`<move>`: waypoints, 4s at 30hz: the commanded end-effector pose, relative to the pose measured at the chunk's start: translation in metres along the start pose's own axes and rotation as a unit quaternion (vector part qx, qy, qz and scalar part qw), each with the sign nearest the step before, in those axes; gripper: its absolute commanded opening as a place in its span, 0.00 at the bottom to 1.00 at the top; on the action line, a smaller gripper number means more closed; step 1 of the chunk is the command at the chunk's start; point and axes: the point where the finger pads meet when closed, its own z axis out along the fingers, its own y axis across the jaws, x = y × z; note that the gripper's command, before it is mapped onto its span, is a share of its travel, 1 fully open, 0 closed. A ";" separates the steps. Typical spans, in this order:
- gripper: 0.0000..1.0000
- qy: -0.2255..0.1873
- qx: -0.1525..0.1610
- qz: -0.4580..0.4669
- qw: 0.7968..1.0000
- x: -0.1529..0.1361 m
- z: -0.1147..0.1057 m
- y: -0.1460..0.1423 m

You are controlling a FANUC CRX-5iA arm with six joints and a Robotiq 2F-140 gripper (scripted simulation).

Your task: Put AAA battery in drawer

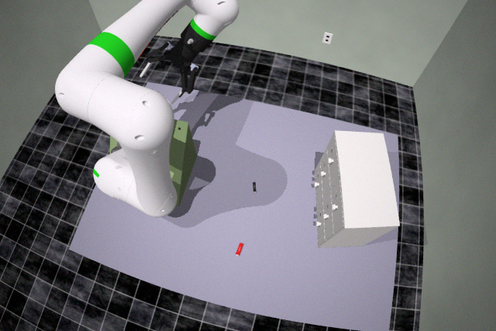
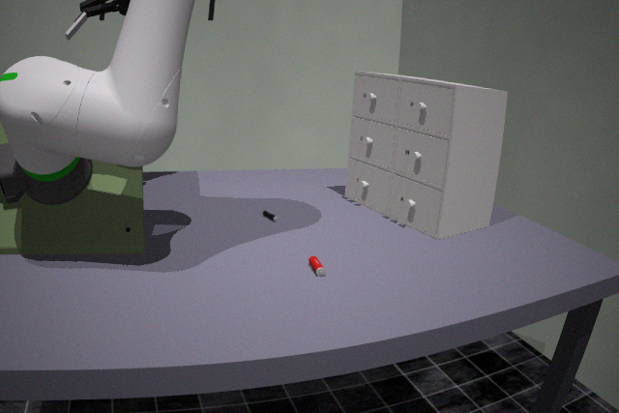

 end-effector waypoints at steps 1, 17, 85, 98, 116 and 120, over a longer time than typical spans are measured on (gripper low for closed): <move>1.00 0.000 0.000 0.000 1.000 0.000 0.000 0.000; 1.00 0.000 0.000 0.000 1.000 0.000 0.000 0.000; 1.00 0.357 -0.053 0.618 0.699 -0.290 -0.162 0.387; 1.00 0.356 -0.057 0.609 0.706 -0.277 -0.157 0.398; 1.00 0.351 -0.086 0.549 0.754 -0.185 -0.125 0.475; 1.00 0.350 -0.088 0.546 0.756 -0.180 -0.124 0.478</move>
